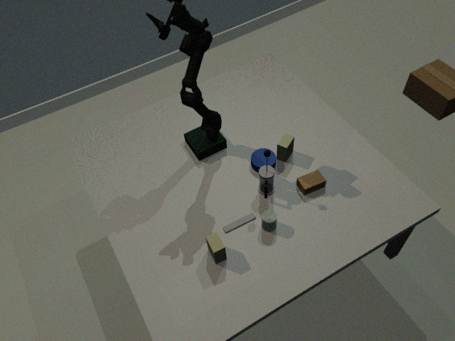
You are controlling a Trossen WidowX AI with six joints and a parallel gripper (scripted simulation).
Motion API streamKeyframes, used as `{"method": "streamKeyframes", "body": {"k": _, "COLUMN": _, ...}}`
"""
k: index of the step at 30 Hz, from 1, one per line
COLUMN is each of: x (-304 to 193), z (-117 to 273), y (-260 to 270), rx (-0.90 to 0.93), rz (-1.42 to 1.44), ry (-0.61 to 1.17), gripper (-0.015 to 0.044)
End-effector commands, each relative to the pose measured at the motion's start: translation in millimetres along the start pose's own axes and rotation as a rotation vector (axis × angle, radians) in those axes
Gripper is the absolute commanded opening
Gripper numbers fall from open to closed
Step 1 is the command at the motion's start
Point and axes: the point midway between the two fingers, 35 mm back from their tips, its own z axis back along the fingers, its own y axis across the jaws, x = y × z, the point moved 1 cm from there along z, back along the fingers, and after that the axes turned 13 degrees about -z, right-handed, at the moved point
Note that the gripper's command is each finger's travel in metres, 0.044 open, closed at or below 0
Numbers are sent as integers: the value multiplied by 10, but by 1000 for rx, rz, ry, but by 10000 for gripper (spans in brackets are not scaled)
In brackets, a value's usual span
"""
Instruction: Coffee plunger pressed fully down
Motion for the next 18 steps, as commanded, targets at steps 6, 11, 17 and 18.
{"method": "streamKeyframes", "body": {"k": 6, "x": 28, "z": 72, "y": -292, "rx": -129, "rz": 55, "ry": -29, "gripper": 440}}
{"method": "streamKeyframes", "body": {"k": 11, "x": 72, "z": 302, "y": -751, "rx": -346, "rz": 112, "ry": -66, "gripper": 440}}
{"method": "streamKeyframes", "body": {"k": 17, "x": 190, "z": 794, "y": -1287, "rx": -659, "rz": 221, "ry": -103, "gripper": 440}}
{"method": "streamKeyframes", "body": {"k": 18, "x": 217, "z": 898, "y": -1363, "rx": -713, "rz": 242, "ry": -109, "gripper": 440}}
